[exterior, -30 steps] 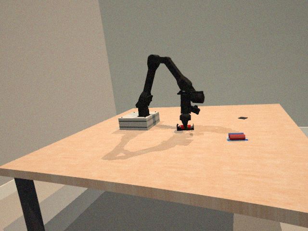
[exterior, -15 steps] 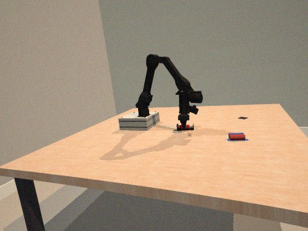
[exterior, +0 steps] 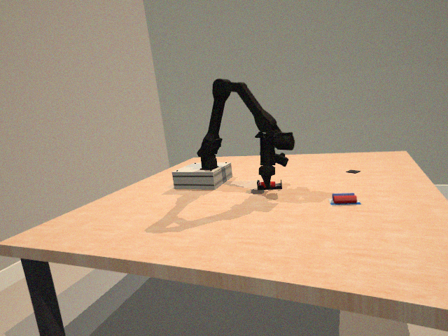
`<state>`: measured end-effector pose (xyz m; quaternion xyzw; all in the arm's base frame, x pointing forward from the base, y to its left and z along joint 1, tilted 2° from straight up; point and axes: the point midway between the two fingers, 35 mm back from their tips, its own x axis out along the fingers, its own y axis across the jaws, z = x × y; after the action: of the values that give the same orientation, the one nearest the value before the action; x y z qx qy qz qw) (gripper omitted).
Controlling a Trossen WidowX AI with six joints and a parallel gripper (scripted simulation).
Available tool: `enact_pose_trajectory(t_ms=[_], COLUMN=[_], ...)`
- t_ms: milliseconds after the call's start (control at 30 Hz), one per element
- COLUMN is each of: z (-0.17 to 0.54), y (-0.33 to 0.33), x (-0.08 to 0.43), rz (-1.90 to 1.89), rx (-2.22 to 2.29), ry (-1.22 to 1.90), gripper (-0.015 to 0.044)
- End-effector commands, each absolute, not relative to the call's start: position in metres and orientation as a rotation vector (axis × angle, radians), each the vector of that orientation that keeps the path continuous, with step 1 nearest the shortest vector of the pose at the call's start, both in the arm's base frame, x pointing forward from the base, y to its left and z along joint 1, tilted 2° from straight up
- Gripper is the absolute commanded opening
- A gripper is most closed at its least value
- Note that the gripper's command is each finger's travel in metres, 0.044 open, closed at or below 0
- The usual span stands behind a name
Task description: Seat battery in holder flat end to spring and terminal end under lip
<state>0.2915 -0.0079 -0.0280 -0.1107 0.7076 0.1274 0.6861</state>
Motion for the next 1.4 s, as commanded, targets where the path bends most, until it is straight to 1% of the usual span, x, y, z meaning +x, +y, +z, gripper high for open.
enact_pose_trajectory(t_ms=[0, 400, 467, 667, 733, 1367], z=[-0.026, -0.013, -0.009, 0.052, 0.059, 0.059], y=[-0.008, -0.008, -0.009, -0.010, -0.011, -0.011], x=[0.291, 0.291, 0.290, 0.289, 0.288, 0.288], rz=[0.288, 0.286, 0.285, 0.285, 0.285, 0.285], rx=[-0.251, -0.248, -0.246, -0.248, -0.248, -0.248], ry=[1.586, 1.585, 1.591, 1.585, 1.585, 1.585], gripper=[0.0180, 0.0180, 0.0232, 0.0390, 0.0440, 0.0440])
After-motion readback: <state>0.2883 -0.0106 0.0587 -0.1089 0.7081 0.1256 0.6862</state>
